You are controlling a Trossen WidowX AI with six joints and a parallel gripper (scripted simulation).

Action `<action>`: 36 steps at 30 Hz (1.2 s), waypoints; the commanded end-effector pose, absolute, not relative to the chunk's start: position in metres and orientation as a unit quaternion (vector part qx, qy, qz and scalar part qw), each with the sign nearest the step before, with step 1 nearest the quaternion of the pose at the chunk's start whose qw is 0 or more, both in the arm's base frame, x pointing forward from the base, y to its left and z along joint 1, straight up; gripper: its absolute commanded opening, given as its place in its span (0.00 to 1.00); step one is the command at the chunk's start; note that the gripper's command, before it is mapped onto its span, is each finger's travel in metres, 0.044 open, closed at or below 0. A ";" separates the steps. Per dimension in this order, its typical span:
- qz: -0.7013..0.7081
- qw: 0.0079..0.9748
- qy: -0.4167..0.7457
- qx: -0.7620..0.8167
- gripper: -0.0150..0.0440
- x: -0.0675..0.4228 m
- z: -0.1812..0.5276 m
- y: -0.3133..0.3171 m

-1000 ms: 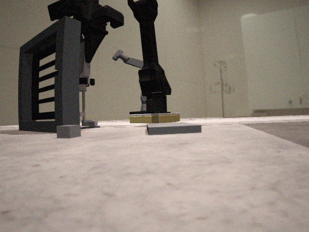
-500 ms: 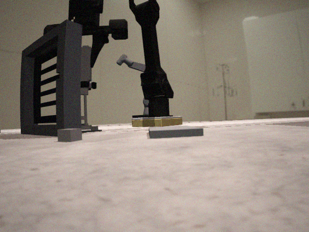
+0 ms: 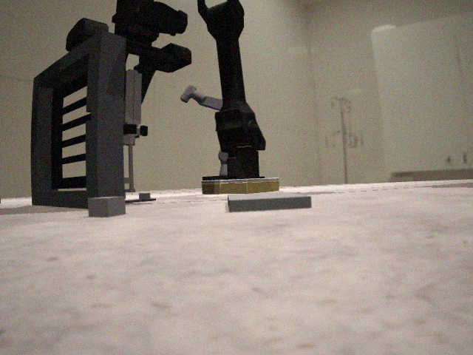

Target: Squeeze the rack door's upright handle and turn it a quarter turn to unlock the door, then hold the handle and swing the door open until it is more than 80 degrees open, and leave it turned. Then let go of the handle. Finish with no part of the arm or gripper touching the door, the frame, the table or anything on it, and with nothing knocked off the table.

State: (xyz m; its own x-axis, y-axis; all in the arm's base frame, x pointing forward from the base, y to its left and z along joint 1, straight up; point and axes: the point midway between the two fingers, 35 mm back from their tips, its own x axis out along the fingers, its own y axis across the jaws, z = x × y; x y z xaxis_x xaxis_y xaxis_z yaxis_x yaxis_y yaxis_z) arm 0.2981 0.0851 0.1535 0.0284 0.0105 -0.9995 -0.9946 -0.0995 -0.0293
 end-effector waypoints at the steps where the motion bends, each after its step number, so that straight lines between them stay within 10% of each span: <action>1: 0.559 0.434 0.415 -0.571 0.30 0.298 0.153 0.085; 18: 0.618 0.338 0.321 -0.633 0.30 0.298 0.153 0.085; 28: 0.618 0.338 0.321 -0.633 0.74 0.298 0.153 0.085; 36: 0.569 0.420 0.402 -0.581 0.76 0.298 0.153 0.085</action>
State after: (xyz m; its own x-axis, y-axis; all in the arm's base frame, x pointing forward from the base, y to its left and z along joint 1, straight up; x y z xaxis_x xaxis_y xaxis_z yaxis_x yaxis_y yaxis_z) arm 0.2981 0.0857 0.1533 0.0278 0.0147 -0.9995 -0.9044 -0.4255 -0.0314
